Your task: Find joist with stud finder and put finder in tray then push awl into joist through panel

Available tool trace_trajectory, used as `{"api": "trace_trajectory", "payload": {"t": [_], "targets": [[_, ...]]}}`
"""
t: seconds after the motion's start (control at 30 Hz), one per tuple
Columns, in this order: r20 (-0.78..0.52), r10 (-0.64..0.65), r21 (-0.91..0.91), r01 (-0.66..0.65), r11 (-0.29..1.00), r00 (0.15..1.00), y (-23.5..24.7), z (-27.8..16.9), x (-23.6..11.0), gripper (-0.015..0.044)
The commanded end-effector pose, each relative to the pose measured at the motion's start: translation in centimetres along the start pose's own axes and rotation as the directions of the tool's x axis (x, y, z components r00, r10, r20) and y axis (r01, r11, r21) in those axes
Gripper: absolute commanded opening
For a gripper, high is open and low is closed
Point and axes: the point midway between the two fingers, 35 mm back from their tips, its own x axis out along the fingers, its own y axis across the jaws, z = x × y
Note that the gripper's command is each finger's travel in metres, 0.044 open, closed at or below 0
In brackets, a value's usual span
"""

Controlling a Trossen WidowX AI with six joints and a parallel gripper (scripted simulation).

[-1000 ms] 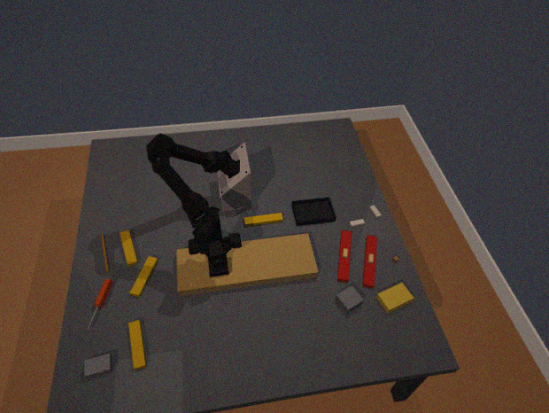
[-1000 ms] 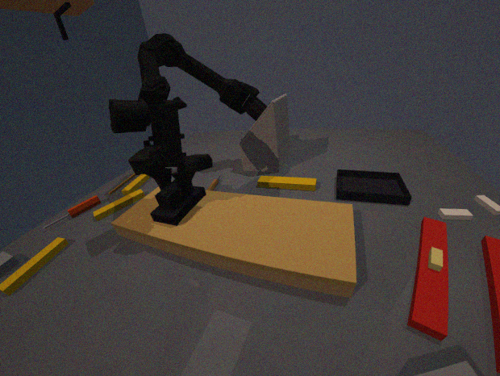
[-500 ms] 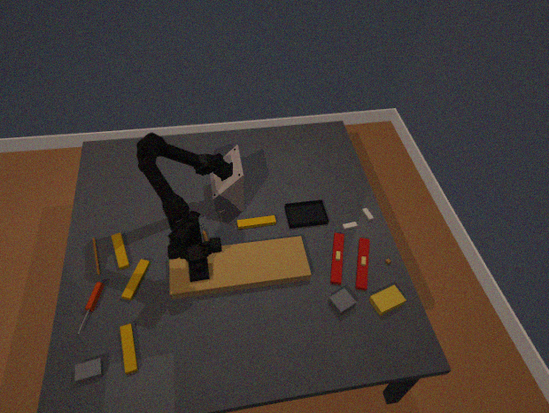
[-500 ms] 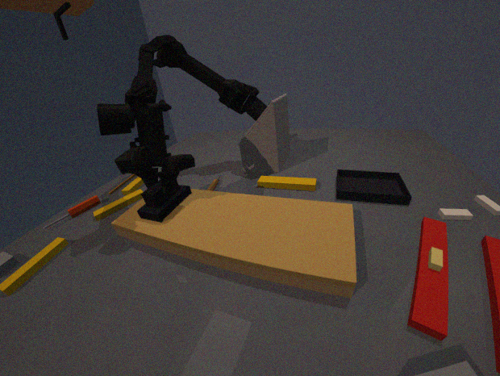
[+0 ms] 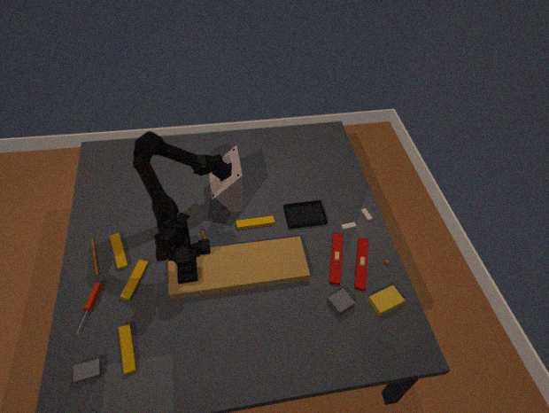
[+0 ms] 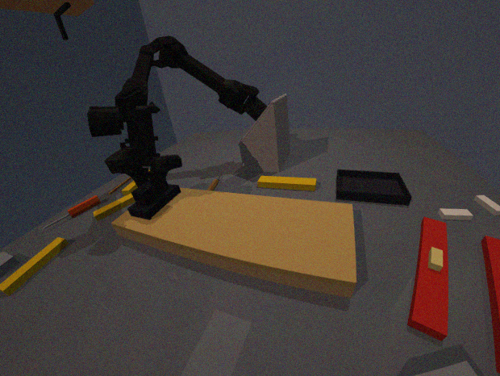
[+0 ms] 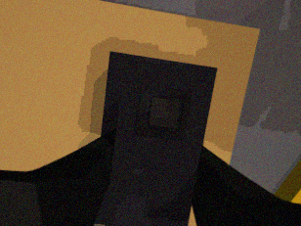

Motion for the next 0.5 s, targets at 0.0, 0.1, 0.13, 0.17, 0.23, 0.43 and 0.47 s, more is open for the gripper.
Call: {"api": "trace_trajectory", "payload": {"t": [0.0,0.1,0.13,0.17,0.23,0.43,0.47], "targets": [[-0.004,-0.015,0.013,0.015,1.000,1.000,-0.90,-0.16,-0.04,0.0000],[-0.004,-0.015,0.013,0.015,1.000,1.000,-0.90,-0.16,-0.04,0.0000],[-0.004,-0.015,0.013,0.015,1.000,1.000,-0.90,-0.16,-0.04,0.0000],[-0.004,-0.015,0.013,0.015,1.000,1.000,-0.90,-0.16,-0.04,0.0000],[0.000,-0.004,0.005,0.004,1.000,1.000,-0.35,-0.01,-0.01,0.0000],[0.000,-0.004,0.005,0.004,1.000,1.000,-0.35,-0.01,-0.01,0.0000],[0.000,-0.004,0.005,0.004,1.000,1.000,-0.35,-0.01,-0.01,0.0000]]}}
